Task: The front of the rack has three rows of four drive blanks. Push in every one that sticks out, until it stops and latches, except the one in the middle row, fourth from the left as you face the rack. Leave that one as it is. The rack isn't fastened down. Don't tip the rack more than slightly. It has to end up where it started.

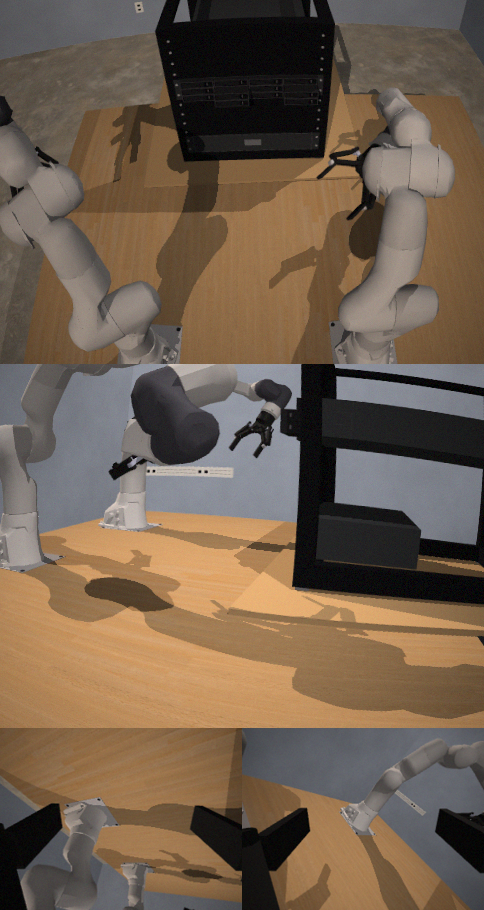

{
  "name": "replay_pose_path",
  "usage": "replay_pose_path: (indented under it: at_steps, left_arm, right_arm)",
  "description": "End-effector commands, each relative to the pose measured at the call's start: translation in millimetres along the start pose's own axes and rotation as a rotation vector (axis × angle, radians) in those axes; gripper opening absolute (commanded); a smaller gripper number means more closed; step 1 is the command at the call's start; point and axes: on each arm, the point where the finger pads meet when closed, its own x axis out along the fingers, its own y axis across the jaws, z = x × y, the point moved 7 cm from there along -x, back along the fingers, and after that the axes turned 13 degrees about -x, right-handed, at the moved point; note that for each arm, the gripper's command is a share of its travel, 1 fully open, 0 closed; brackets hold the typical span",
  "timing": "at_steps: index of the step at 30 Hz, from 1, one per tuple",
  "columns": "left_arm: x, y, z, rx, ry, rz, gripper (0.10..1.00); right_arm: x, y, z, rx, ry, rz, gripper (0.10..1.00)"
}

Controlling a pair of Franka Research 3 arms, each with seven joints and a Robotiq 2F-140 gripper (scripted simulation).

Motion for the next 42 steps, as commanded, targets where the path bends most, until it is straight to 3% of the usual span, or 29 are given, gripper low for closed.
replay_pose_path:
  at_steps: [1, 5, 7, 9, 12, 14, 22, 24, 26, 30, 33, 37, 38, 41, 42]
  left_arm:
    - [-8.7, -18.8, -20.1, 0.142, 0.031, 0.055, 1.0]
    - [-14.7, -40.6, -34.9, 0.162, 0.049, 0.091, 1.0]
    - [-14.7, -40.6, -34.9, 0.162, 0.049, 0.091, 1.0]
    - [-20.2, -63.5, -48.9, 0.181, 0.07, 0.124, 1.0]
    - [-22.6, -75.3, -55.5, 0.19, 0.082, 0.14, 1.0]
    - [-27.0, -99.4, -68.1, 0.208, 0.107, 0.169, 1.0]
    - [-33.8, -149.4, -89.8, 0.24, 0.162, 0.218, 1.0]
    - [-33.8, -149.4, -89.8, 0.24, 0.162, 0.218, 1.0]
    - [-36.1, -174.7, -98.8, 0.254, 0.192, 0.237, 1.0]
    - [-37.0, -187.3, -102.9, 0.261, 0.207, 0.246, 1.0]
    - [-38.4, -212.5, -110.0, 0.273, 0.238, 0.26, 1.0]
    - [-38.4, -212.5, -110.0, 0.273, 0.238, 0.26, 1.0]
    - [-38.8, -224.9, -113.1, 0.279, 0.253, 0.266, 1.0]
    - [-38.8, -224.9, -113.1, 0.279, 0.253, 0.266, 1.0]
    - [-39.1, -237.2, -115.8, 0.284, 0.268, 0.271, 1.0]
  right_arm:
    - [0.0, 0.1, 0.0, 0.0, 0.0, 0.0, 1.0]
    - [0.0, 0.1, 0.0, 0.0, 0.0, 0.0, 1.0]
    - [0.0, 0.1, 0.0, 0.0, 0.0, 0.0, 1.0]
    - [0.0, 0.1, 0.0, 0.0, 0.0, 0.0, 1.0]
    - [0.0, 0.1, 0.0, 0.0, 0.0, 0.0, 1.0]
    - [0.0, 0.1, 0.0, 0.0, 0.0, 0.0, 1.0]
    - [0.0, 0.1, 0.0, 0.0, 0.0, 0.0, 1.0]
    - [0.0, 0.1, 0.0, 0.0, 0.0, 0.0, 1.0]
    - [0.0, 0.1, 0.0, 0.0, 0.0, 0.0, 1.0]
    - [0.0, 0.1, 0.0, 0.0, 0.0, 0.0, 1.0]
    - [0.0, 0.1, 0.0, 0.0, 0.0, 0.0, 1.0]
    - [0.0, 0.1, 0.0, 0.0, 0.0, 0.0, 1.0]
    - [0.0, 0.1, 0.0, 0.0, 0.0, 0.0, 1.0]
    - [0.0, 0.1, 0.0, 0.0, 0.0, 0.0, 1.0]
    - [0.0, 0.1, 0.0, 0.0, 0.0, 0.0, 1.0]
